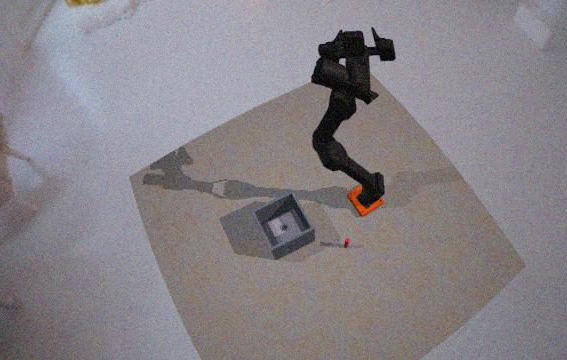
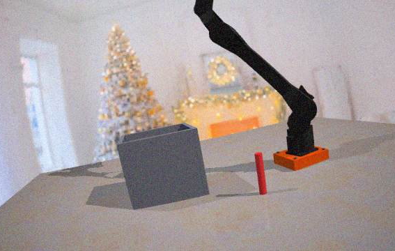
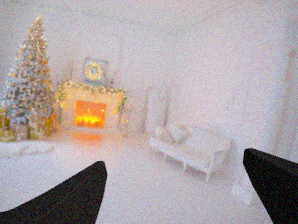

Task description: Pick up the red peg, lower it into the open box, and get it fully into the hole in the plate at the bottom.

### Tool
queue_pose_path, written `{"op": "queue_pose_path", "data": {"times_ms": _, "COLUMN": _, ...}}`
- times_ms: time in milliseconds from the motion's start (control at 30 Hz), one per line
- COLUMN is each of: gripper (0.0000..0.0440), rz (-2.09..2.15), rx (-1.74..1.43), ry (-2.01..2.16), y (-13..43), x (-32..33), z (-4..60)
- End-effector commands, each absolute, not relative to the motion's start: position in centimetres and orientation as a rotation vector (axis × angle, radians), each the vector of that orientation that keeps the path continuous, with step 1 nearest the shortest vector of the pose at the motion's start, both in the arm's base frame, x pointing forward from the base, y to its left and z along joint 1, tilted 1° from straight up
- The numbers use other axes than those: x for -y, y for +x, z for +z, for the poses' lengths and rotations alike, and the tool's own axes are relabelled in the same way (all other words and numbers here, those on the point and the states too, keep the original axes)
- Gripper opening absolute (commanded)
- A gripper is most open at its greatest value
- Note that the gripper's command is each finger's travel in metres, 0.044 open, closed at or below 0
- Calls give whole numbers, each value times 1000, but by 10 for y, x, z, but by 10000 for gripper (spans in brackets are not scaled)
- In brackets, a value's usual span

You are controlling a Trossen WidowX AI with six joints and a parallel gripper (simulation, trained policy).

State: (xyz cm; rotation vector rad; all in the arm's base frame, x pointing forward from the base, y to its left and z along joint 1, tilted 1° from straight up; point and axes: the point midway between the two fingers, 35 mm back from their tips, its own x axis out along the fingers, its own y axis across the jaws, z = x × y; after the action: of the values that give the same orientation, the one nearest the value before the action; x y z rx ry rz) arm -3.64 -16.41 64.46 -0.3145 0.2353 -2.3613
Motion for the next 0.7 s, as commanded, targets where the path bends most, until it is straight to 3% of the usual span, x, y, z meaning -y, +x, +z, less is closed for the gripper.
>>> {"op": "queue_pose_path", "data": {"times_ms": 0, "gripper": 424, "rz": -2382, "rx": -200, "ry": -303, "y": -42, "x": 160, "z": 644}}
{"op": "queue_pose_path", "data": {"times_ms": 33, "gripper": 440, "rz": -2405, "rx": -165, "ry": -293, "y": -48, "x": 156, "z": 644}}
{"op": "queue_pose_path", "data": {"times_ms": 667, "gripper": 440, "rz": -2772, "rx": 562, "ry": -210, "y": -136, "x": 50, "z": 625}}
